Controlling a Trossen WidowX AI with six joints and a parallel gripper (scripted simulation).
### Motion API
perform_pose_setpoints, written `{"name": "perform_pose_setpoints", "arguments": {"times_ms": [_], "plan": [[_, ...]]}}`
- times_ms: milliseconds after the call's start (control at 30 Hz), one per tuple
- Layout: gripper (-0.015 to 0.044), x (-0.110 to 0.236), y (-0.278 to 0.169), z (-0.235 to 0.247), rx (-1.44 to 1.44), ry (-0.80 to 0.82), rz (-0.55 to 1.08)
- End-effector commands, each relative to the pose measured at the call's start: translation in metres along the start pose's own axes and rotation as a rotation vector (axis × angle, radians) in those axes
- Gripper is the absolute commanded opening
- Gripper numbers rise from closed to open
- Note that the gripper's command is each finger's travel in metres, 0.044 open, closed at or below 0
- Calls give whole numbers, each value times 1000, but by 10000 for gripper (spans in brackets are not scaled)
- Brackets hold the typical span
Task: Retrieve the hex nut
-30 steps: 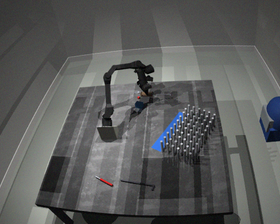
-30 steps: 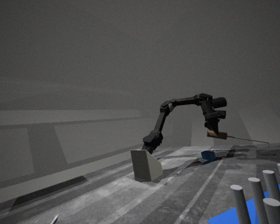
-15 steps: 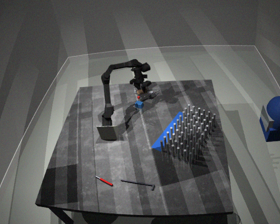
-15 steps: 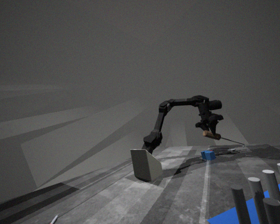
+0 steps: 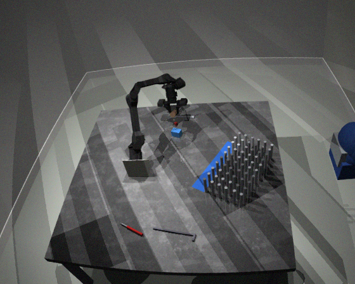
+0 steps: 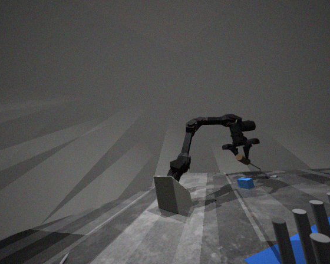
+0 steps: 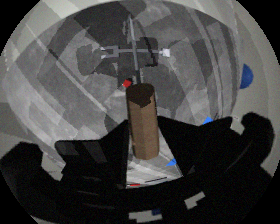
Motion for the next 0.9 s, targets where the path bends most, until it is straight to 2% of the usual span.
{"name": "perform_pose_setpoints", "arguments": {"times_ms": [0, 867], "plan": [[0, 5, 10, 12, 143, 13, -32], [0, 26, 52, 86, 1009, 81, -231]]}}
Point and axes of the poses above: the point midway between the two fingers, 35 mm back from their tips, its own x axis back along the fingers, its own z axis across the jaws, y = z × x, the point moved 2 cm from there along x, back along the fingers, and after that the axes turned 9 degrees about x, right-handed, at the moved point
